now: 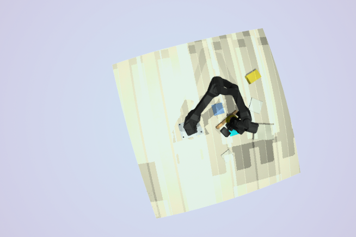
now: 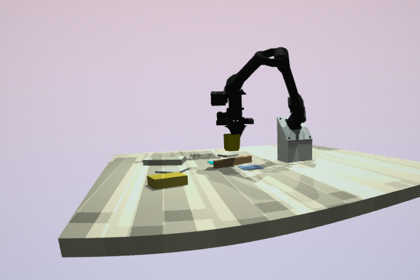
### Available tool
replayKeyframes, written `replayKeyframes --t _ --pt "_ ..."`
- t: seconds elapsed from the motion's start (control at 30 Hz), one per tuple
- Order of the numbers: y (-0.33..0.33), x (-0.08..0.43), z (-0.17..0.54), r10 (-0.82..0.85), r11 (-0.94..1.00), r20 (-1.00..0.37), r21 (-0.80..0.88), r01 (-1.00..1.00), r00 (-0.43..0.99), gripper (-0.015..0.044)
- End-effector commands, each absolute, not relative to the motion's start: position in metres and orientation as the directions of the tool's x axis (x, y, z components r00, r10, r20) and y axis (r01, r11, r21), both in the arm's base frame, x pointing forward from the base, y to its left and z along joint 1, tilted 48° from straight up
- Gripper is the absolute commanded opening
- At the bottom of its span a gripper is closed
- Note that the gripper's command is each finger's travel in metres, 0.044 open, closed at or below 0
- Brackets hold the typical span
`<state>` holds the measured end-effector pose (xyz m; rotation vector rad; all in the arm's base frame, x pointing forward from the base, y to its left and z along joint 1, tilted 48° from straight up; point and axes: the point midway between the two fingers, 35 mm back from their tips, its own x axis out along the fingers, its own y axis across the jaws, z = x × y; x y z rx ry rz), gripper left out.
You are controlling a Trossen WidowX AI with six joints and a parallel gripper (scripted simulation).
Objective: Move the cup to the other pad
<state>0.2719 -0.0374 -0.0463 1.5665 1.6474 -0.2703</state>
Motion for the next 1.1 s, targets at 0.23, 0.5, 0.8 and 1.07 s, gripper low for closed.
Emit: replayKeyframes --t 0.23,0.5,0.8,1.07 --pt "-0.053 0.279 -0.062 0.726 0.207 -0.678 0.372 0.905 0.112 0.0000" --pt "-0.064 0.284 -0.072 0.726 0.208 -0.679 0.372 0.905 0.112 0.0000" --pt "-0.075 0.289 -0.083 0.725 0.208 -0.679 0.372 0.905 0.113 0.0000" --pt "-0.085 0.294 -0.093 0.725 0.208 -0.680 0.373 0.904 0.113 0.0000"
